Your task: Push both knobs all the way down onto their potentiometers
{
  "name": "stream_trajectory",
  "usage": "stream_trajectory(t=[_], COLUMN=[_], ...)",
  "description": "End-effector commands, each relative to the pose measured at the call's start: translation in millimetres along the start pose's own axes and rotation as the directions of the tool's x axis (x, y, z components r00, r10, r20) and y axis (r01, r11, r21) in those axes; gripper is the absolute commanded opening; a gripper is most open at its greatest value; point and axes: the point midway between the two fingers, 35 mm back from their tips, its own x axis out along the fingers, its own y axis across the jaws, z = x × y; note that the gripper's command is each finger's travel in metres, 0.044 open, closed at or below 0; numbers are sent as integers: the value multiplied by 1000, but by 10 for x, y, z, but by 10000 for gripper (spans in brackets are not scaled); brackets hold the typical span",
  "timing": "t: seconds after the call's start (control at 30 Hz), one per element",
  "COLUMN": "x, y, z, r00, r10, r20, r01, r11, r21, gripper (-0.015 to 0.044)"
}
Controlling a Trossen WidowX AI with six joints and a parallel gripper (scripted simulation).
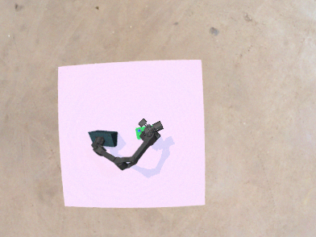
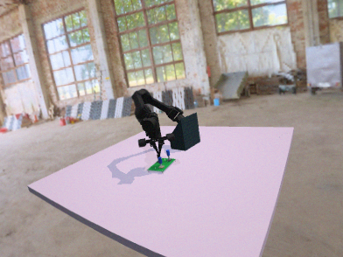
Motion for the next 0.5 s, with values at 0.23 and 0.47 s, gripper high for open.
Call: stream_trajectory(t=[0.23,0.47], x=[81,86], y=[3,3], z=[21,21], r00=[1000,1000], r10=[-1,-1], r20=[8,8], r01=[1,1], r11=[1000,1000], r21=[-3,-3], gripper=[0,0])
